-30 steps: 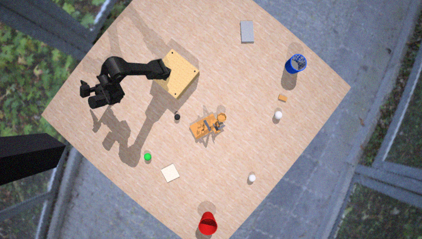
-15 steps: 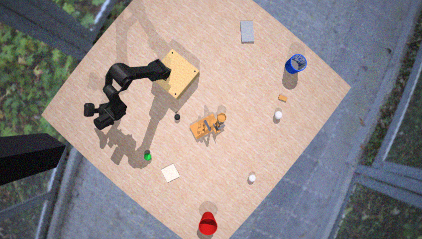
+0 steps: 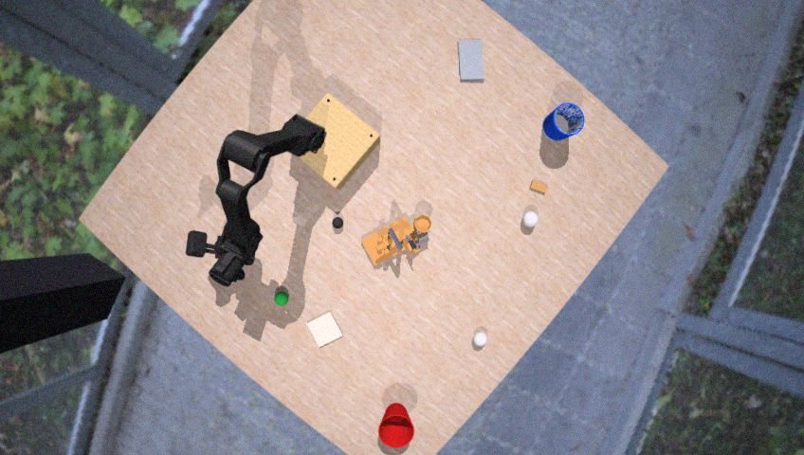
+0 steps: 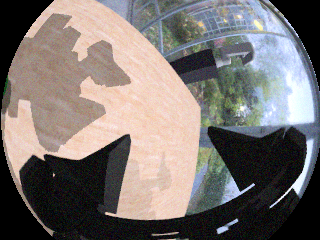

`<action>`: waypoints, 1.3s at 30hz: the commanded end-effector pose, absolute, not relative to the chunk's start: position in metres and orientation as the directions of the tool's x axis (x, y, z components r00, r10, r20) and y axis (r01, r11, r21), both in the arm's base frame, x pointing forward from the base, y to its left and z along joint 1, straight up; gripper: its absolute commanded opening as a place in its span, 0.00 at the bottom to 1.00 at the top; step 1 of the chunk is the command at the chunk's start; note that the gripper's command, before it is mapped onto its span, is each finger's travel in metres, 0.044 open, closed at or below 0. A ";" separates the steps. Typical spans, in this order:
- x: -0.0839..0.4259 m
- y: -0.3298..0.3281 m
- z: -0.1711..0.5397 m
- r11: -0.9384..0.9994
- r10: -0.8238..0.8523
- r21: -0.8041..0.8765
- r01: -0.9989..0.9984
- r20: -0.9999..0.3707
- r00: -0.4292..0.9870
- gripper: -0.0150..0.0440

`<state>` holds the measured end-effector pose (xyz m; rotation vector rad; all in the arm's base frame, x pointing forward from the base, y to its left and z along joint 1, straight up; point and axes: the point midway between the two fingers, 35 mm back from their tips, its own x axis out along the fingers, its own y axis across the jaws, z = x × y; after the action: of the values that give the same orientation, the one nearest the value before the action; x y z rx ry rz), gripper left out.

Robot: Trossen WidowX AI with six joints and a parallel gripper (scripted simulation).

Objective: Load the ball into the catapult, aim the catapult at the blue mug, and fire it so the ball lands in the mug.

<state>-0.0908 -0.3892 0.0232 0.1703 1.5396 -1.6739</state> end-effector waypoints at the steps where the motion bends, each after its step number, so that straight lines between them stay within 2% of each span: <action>1: -0.048 -0.401 0.028 0.067 -0.528 -0.682 0.728 -0.643 -0.554 1.00; 13: 0.079 -0.392 0.030 0.023 -0.555 -0.353 0.935 -0.783 -0.282 1.00; 26: 0.201 -0.323 0.042 -0.083 -0.397 -0.004 0.997 -0.917 -0.037 1.00; 33: 0.247 -0.272 0.054 -0.233 -0.265 0.090 0.968 -0.964 0.026 1.00; 39: 0.275 -0.224 0.067 -0.387 -0.143 0.097 0.917 -0.989 0.044 1.00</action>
<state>0.2592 -0.2474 0.0564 1.3145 0.8493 -1.4798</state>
